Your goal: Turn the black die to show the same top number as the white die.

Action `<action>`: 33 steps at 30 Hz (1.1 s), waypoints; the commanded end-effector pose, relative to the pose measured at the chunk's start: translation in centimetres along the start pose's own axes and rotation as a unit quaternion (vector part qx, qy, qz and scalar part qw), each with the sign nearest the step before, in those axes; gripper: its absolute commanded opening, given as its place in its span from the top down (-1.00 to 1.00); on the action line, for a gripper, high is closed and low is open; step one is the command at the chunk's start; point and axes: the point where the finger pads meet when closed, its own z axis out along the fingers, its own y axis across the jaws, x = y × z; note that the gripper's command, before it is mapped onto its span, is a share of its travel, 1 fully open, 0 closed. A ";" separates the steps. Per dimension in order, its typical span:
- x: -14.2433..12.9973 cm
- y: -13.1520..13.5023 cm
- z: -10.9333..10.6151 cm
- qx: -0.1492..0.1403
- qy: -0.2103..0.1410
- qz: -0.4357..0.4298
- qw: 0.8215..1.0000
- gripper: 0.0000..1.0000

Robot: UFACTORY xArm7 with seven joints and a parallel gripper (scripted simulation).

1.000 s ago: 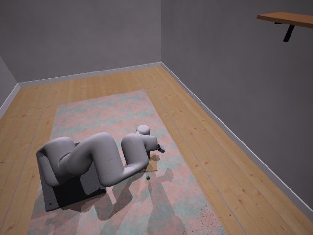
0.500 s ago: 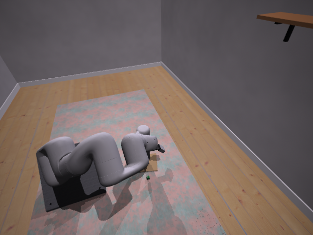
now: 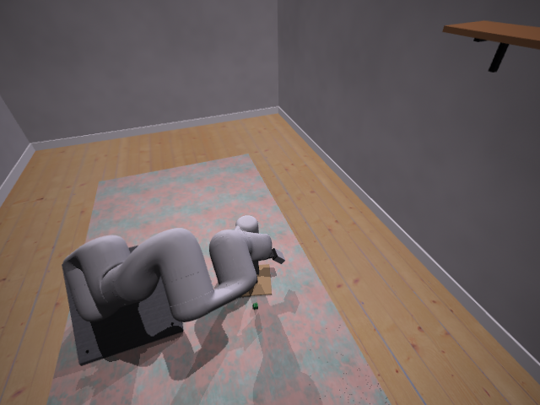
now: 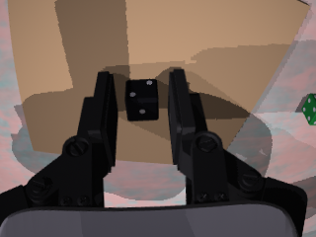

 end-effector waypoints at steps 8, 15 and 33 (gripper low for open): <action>0.1 -0.1 -1.3 0.001 0.002 0.000 1.000 0.38; 0.1 -0.1 -3.6 0.001 0.002 0.000 1.000 0.38; 0.1 -0.1 -9.2 0.001 0.002 0.000 1.000 0.38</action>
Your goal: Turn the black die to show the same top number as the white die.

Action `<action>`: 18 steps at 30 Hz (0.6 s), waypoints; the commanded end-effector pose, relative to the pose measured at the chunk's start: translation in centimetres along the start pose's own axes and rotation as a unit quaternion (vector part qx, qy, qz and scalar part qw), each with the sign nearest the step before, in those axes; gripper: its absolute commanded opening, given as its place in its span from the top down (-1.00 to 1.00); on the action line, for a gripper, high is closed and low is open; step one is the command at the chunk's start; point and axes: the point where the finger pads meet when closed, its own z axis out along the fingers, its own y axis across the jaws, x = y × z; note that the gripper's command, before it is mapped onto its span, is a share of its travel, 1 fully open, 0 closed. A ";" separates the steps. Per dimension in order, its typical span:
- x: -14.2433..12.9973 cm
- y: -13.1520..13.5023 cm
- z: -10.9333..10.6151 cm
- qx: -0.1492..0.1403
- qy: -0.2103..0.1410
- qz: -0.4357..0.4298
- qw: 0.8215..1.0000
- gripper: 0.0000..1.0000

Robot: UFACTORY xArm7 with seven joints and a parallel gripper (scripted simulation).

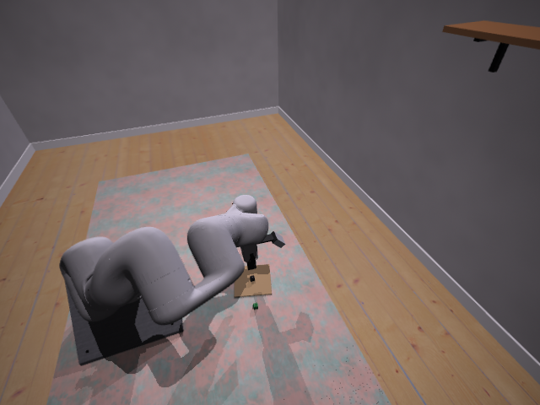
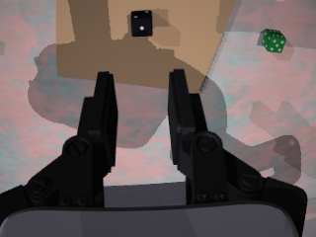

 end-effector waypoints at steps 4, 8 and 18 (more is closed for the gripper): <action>0.1 -0.1 -0.5 0.001 0.002 0.000 1.000 -1.00; 0.1 -0.1 -0.5 0.001 0.002 0.000 1.000 -1.00; 0.1 -0.1 -0.5 0.001 0.002 0.000 1.000 -1.00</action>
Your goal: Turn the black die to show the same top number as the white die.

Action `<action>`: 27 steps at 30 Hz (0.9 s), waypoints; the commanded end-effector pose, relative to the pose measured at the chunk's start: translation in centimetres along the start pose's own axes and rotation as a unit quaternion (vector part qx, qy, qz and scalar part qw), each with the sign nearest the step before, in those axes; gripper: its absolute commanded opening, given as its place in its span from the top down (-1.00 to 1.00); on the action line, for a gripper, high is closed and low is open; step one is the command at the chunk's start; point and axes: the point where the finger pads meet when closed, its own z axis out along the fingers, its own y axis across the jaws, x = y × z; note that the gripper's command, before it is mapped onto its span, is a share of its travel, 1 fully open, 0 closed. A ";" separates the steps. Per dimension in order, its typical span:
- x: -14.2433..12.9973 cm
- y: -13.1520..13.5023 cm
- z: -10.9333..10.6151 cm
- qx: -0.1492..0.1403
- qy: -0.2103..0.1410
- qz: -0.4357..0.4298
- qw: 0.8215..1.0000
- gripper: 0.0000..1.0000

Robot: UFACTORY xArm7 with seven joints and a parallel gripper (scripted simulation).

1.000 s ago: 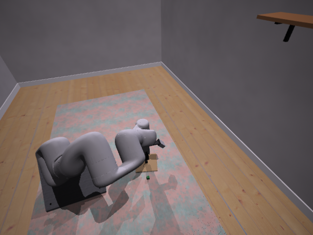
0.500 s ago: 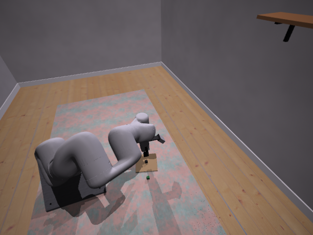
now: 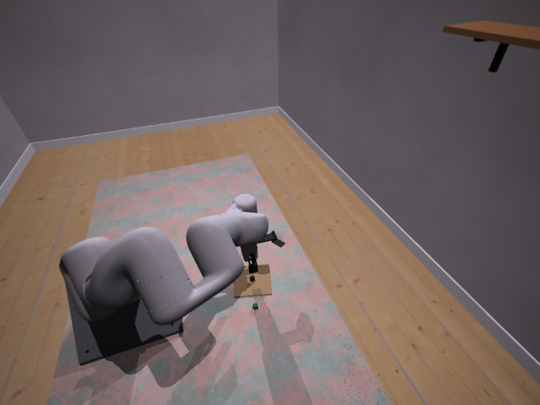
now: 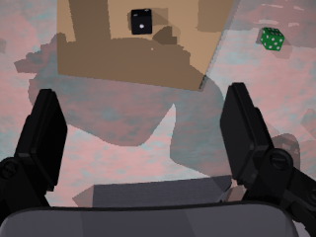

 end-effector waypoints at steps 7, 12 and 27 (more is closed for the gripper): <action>0.1 -0.1 -0.3 0.001 0.002 0.000 1.000 -1.00; 0.1 -0.1 -0.9 0.001 0.002 0.000 1.000 -1.00; 0.1 -0.1 -7.4 0.001 0.002 0.000 1.000 -1.00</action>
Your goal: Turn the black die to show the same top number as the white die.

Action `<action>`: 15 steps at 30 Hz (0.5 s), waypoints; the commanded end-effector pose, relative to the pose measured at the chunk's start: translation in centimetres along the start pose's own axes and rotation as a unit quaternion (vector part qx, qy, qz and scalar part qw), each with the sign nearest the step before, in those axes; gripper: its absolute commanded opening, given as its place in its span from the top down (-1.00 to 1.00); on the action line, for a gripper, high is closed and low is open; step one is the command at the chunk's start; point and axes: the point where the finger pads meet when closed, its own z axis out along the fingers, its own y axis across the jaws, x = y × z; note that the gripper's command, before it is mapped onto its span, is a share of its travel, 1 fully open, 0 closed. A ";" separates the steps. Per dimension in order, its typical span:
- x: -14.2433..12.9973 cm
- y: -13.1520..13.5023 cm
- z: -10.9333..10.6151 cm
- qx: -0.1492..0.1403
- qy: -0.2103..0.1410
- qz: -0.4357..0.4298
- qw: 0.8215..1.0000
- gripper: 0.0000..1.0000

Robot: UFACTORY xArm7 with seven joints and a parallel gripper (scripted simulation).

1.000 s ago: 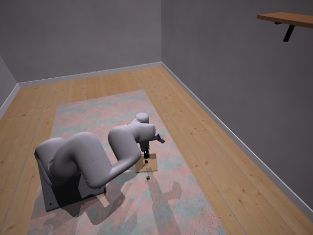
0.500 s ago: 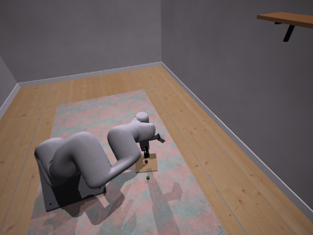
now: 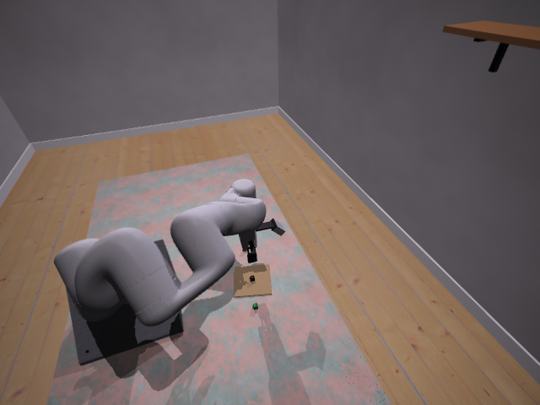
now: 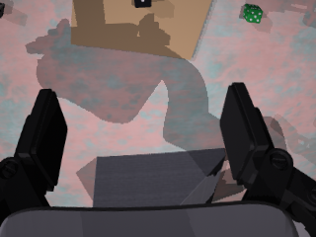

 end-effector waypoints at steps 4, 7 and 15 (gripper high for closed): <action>0.1 0.0 -2.4 0.000 0.001 0.000 1.000 -1.00; 0.1 0.0 -2.8 0.000 0.001 0.000 1.000 -1.00; 0.1 0.0 -2.8 0.000 0.001 0.000 1.000 -1.00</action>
